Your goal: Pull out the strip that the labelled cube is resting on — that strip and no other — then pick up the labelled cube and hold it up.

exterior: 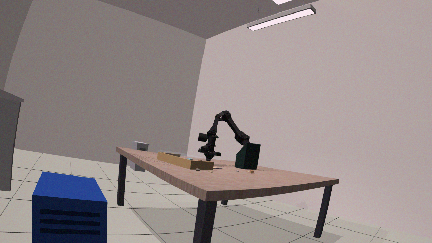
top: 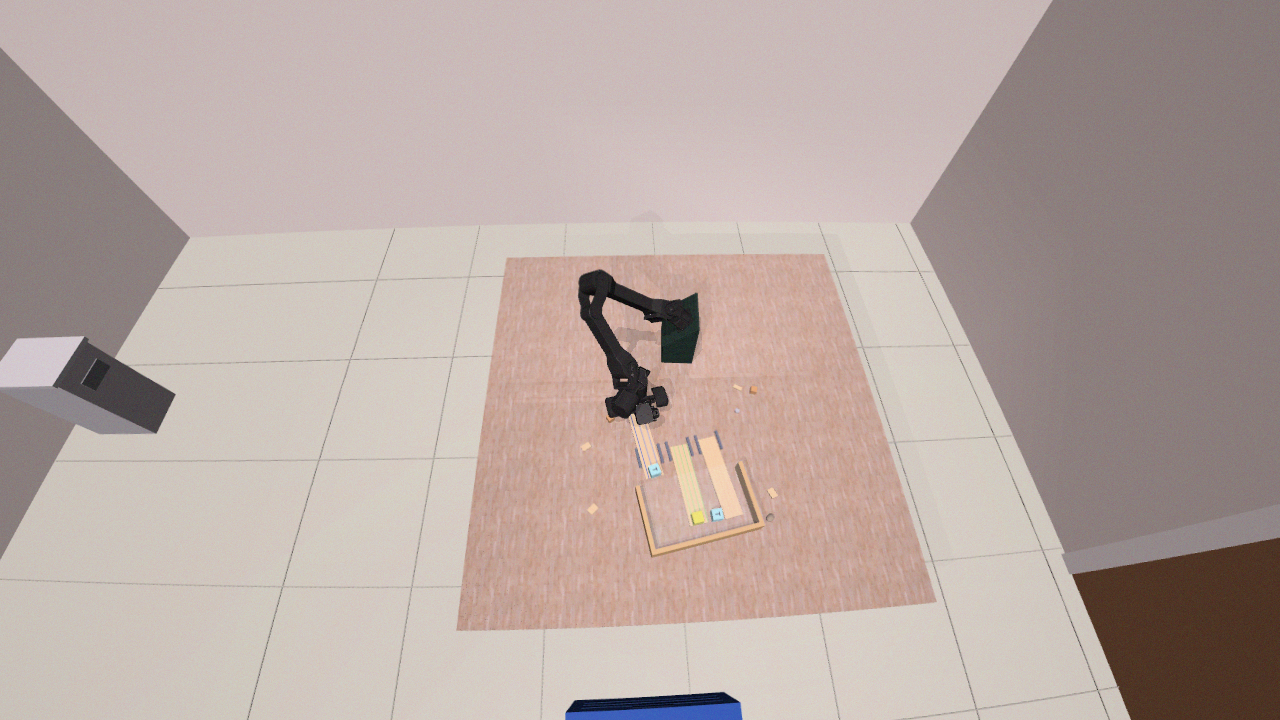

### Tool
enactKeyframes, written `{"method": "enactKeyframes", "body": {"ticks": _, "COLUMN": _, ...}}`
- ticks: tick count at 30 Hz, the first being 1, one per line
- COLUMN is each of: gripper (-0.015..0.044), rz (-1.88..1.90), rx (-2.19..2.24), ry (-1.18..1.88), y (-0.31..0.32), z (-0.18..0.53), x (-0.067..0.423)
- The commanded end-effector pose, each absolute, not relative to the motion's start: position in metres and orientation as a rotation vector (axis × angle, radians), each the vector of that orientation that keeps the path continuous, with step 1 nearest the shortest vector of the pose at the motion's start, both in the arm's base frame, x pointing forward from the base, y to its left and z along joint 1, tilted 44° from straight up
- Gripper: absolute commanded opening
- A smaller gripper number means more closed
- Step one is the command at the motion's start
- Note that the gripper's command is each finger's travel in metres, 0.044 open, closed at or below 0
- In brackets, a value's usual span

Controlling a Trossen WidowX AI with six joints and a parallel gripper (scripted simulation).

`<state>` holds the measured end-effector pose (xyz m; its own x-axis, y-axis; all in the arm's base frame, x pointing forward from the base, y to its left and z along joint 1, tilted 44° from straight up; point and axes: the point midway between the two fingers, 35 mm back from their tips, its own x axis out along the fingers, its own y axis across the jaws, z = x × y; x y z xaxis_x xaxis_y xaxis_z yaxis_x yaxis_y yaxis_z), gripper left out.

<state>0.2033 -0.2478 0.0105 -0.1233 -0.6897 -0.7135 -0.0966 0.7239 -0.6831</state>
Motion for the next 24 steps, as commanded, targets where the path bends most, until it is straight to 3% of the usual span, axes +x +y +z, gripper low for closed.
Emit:
{"method": "enactKeyframes", "body": {"ticks": 1, "gripper": 0.0, "rz": -0.573, "rx": -0.631, "ry": 1.681, "y": -0.249, "z": 0.005, "x": 0.189}}
{"method": "enactKeyframes", "body": {"ticks": 24, "gripper": 0.0, "rz": -0.571, "rx": -0.64, "ry": 1.647, "y": -0.243, "z": 0.014, "x": 0.205}}
